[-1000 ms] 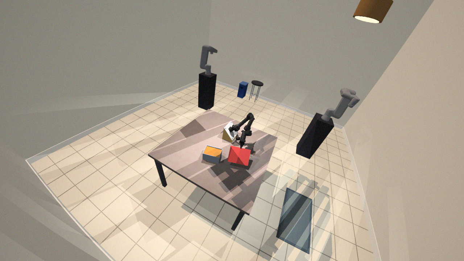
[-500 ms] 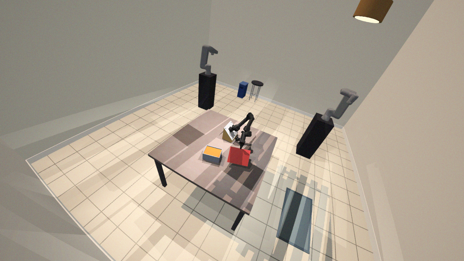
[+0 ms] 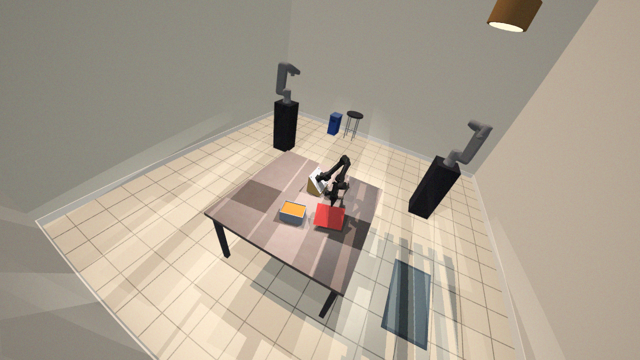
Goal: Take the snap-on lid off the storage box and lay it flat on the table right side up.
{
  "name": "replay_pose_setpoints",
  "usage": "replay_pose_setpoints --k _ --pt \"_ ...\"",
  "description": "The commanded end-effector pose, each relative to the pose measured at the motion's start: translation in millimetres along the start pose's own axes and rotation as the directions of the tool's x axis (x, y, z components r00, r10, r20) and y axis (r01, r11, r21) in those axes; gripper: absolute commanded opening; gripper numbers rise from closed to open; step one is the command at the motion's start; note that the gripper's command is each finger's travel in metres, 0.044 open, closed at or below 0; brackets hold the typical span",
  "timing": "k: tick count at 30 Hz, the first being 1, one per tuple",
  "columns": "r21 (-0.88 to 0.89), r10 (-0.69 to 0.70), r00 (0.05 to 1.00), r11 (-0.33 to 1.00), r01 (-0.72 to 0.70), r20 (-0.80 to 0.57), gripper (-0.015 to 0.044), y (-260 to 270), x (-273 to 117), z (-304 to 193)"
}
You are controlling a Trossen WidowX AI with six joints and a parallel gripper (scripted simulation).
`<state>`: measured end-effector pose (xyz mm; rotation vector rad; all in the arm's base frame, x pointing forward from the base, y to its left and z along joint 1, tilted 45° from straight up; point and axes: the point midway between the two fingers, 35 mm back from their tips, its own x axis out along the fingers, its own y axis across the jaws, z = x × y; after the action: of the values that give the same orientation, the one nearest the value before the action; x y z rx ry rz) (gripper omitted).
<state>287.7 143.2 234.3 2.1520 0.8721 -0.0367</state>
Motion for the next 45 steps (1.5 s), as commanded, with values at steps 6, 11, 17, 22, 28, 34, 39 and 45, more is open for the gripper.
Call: replay_pose_setpoints --k 6,11,17,22,28,34,39,45 --pt "0.004 0.007 1.000 1.000 -0.007 0.007 0.0000 -4.4 4.8 1.9" --pt "0.004 0.007 1.000 1.000 -0.008 0.007 0.0000 -7.5 7.3 1.9" --pt "0.004 0.008 1.000 1.000 -0.008 0.007 0.0000 -11.1 10.4 1.9" --pt "0.004 0.008 1.000 1.000 -0.008 0.007 0.0000 -14.1 13.0 1.9" --pt "0.005 0.008 1.000 1.000 -0.008 0.006 0.0000 -17.8 16.1 1.9" --pt "0.005 0.008 1.000 1.000 -0.008 0.006 0.0000 -21.4 19.2 1.9" --pt "0.005 0.008 1.000 1.000 -0.008 0.006 0.0000 -24.5 21.8 1.9" --pt "0.005 0.008 1.000 1.000 -0.008 0.006 0.0000 -28.1 24.8 1.9"
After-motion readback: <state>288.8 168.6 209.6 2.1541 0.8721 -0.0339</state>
